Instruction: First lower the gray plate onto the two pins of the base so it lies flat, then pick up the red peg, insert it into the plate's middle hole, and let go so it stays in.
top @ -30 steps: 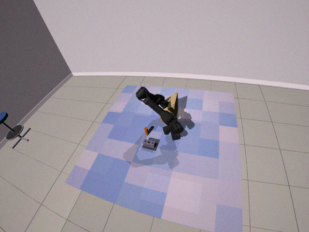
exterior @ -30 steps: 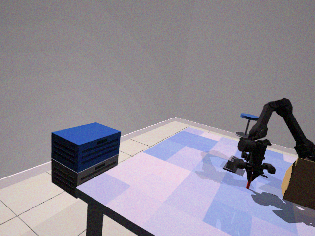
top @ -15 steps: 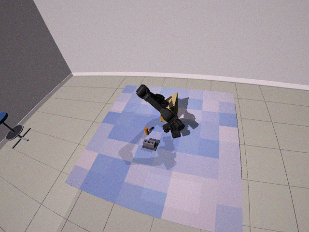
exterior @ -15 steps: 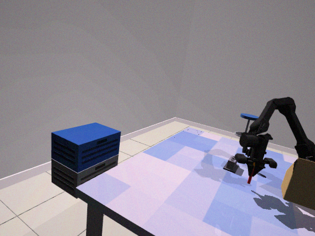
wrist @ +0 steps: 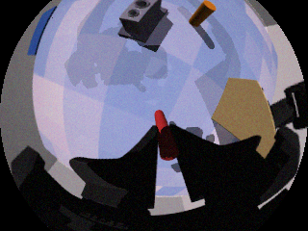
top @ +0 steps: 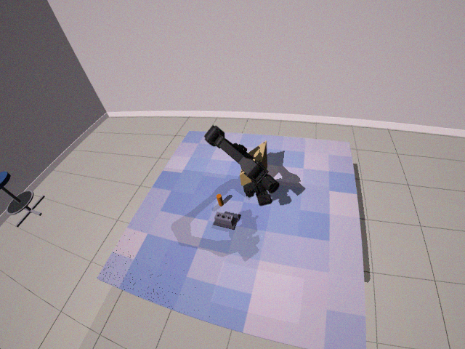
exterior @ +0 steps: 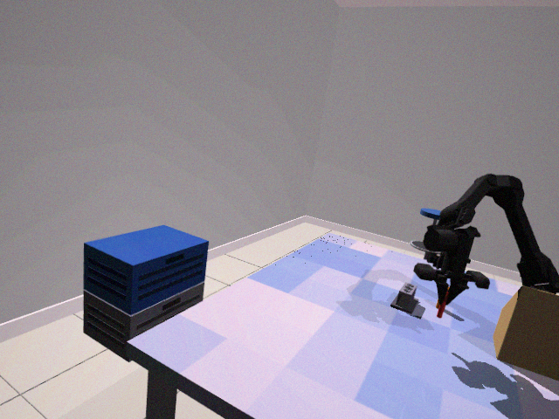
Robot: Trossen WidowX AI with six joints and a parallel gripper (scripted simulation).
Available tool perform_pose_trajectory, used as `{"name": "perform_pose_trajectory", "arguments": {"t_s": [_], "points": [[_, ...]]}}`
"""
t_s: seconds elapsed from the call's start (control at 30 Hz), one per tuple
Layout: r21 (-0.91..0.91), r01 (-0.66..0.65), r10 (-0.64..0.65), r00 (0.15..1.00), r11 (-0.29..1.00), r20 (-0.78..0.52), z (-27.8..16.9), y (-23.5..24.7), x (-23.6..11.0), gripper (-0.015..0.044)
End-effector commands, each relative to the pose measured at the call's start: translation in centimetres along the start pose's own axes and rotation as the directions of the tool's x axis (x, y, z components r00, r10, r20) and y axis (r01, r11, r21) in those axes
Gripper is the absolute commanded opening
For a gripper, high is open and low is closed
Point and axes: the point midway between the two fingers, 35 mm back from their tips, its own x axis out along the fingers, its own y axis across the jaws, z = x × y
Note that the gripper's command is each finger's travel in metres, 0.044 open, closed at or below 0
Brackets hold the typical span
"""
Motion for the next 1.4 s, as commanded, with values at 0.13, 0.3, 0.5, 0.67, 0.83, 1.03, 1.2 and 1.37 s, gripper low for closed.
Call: {"name": "perform_pose_trajectory", "arguments": {"t_s": [0.13,0.3,0.5,0.67,0.83,1.03,1.2,1.37], "points": [[-0.001,-0.001,0.001,1.0,1.0,-0.005,1.1,0.5,0.1,0.0],[-0.002,-0.004,0.004,1.0,1.0,-0.011,2.3,1.0,0.0,0.0],[-0.002,-0.007,0.007,1.0,1.0,-0.015,3.9,1.6,-0.1,0.0],[-0.002,-0.01,0.01,1.0,1.0,-0.018,5.2,2.0,-0.2,0.0],[-0.002,-0.012,0.012,1.0,1.0,-0.02,6.6,2.3,-0.2,0.0],[-0.001,-0.014,0.014,1.0,1.0,-0.02,8.4,2.7,-0.3,0.0],[0.0,-0.015,0.015,1.0,1.0,-0.02,9.8,2.8,-0.3,0.0],[0.001,-0.015,0.015,1.0,1.0,-0.019,11.3,2.9,-0.3,0.0]]}}
